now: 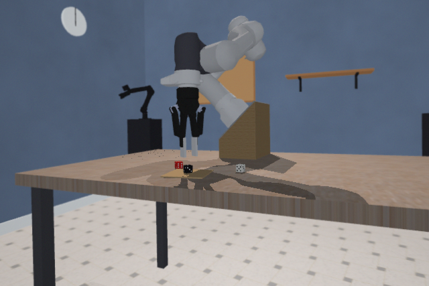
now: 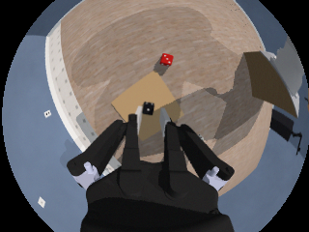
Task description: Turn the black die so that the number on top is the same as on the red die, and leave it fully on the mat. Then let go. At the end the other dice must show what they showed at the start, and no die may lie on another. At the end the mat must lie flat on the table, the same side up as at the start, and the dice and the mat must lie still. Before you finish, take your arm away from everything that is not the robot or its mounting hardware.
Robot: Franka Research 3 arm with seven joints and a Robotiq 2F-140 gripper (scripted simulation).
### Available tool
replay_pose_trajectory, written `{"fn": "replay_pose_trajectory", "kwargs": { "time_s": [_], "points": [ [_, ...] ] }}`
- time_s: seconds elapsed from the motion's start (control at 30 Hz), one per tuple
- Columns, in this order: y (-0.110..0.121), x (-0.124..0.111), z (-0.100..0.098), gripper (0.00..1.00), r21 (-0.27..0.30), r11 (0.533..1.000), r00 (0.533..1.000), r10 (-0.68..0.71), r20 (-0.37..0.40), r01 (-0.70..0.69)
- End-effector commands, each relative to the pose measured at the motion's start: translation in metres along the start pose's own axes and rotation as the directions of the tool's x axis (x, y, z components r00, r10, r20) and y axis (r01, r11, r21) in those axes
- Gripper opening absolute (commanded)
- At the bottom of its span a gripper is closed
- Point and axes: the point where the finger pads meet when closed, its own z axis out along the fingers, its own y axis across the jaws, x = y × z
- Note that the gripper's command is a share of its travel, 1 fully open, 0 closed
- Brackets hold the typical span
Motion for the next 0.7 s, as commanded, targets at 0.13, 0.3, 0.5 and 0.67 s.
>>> {"fn": "replay_pose_trajectory", "kwargs": {
  "time_s": [0.13,0.3,0.5,0.67],
  "points": [
    [-0.003,-0.002,0.008,0.25,0.009,1.000,1.000,-0.006,0.004,0.006],
    [-0.004,-0.002,0.014,0.25,0.009,1.000,1.000,-0.006,0.004,0.006],
    [-0.004,-0.002,0.018,0.25,0.009,1.000,1.000,-0.006,0.004,0.006],
    [-0.004,-0.002,0.020,0.25,0.009,1.000,1.000,-0.006,0.004,0.006]
  ]
}}
